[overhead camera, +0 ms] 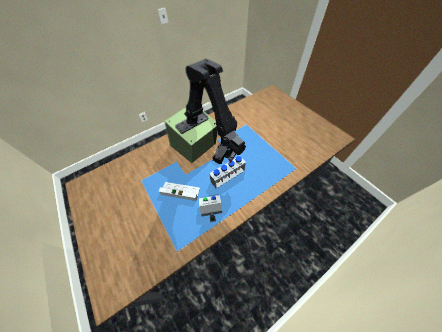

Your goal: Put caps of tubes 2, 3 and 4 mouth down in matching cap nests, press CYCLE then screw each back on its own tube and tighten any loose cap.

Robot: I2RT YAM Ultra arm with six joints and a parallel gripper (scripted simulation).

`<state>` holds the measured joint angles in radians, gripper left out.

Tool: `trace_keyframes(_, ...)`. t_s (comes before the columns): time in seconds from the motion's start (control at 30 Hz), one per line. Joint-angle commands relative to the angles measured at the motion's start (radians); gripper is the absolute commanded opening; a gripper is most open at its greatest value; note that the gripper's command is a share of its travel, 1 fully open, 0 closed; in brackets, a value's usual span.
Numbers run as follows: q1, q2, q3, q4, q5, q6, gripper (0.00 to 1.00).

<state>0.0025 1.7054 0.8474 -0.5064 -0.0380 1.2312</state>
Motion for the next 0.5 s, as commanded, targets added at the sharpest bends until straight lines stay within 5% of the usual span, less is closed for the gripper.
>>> trace_keyframes(0.0, 0.04, 0.005, 0.034, -0.013, 0.023, 0.304, 0.49)
trace_keyframes(0.13, 0.088, 0.022, 0.061, -0.023, 0.033, 0.513, 0.49)
trace_keyframes(0.47, 0.088, 0.05, 0.052, 0.013, 0.033, 0.514, 0.49)
